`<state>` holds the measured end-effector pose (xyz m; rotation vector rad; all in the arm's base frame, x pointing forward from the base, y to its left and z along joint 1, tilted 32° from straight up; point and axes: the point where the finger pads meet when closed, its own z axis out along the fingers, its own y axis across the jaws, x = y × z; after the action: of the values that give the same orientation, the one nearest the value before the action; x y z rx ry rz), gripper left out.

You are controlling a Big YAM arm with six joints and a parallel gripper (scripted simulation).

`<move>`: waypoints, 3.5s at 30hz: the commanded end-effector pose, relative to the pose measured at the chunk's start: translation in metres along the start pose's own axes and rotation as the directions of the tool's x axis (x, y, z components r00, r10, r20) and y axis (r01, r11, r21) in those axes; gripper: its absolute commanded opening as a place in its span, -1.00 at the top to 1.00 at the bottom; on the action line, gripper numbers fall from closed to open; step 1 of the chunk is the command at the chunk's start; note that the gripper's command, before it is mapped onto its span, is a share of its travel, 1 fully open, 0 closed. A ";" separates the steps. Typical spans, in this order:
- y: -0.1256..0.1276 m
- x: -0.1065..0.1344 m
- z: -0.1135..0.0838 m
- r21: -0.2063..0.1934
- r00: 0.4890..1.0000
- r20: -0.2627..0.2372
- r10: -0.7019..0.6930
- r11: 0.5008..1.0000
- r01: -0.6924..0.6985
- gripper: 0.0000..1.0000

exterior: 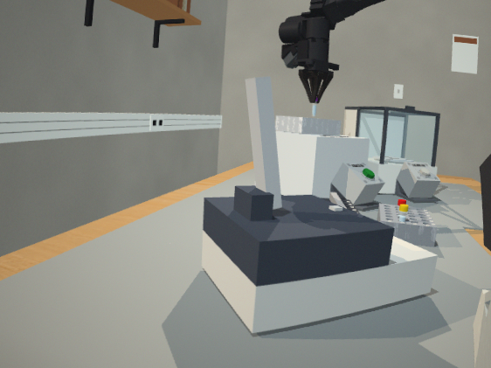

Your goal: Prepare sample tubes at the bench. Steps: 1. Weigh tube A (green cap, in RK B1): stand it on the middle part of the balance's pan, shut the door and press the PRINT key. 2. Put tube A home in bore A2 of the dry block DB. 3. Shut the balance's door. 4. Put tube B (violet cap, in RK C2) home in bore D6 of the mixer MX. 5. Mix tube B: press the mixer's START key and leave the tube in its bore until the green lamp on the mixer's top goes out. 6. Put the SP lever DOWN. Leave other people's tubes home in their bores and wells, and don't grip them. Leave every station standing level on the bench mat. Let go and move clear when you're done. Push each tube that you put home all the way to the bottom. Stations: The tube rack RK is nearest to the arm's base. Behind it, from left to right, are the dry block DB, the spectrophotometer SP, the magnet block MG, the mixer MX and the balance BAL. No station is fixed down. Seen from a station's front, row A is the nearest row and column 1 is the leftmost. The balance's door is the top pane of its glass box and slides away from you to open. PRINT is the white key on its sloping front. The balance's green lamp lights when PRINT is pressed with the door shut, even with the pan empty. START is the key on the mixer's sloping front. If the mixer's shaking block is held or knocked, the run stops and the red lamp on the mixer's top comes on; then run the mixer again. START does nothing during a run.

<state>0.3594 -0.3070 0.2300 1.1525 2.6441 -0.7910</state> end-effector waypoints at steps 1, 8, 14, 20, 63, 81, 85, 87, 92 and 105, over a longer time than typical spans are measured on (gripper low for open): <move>0.000 -0.010 -0.011 -0.009 0.999 0.031 0.013 1.000 -0.013 0.82; 0.000 -0.010 -0.011 -0.009 0.999 0.031 0.013 1.000 -0.013 0.82; 0.002 -0.008 -0.004 -0.010 1.000 0.030 0.006 1.000 -0.006 0.82; -0.001 -0.003 0.009 -0.001 1.000 0.005 0.003 1.000 -0.003 0.82; -0.006 -0.015 0.009 -0.003 1.000 0.020 0.016 1.000 -0.016 0.82; -0.008 -0.022 0.004 -0.005 0.999 0.033 0.024 1.000 -0.024 0.82; -0.009 -0.022 0.005 -0.005 0.999 0.033 0.024 1.000 -0.024 0.82; -0.009 -0.023 0.004 -0.005 0.999 0.035 0.025 1.000 -0.025 0.82; -0.009 -0.022 0.005 -0.004 0.999 0.032 0.023 1.000 -0.023 0.82; -0.012 -0.022 -0.001 -0.005 0.998 0.045 0.034 0.999 -0.034 0.82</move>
<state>0.3585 -0.3129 0.2232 1.1465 2.6513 -0.7855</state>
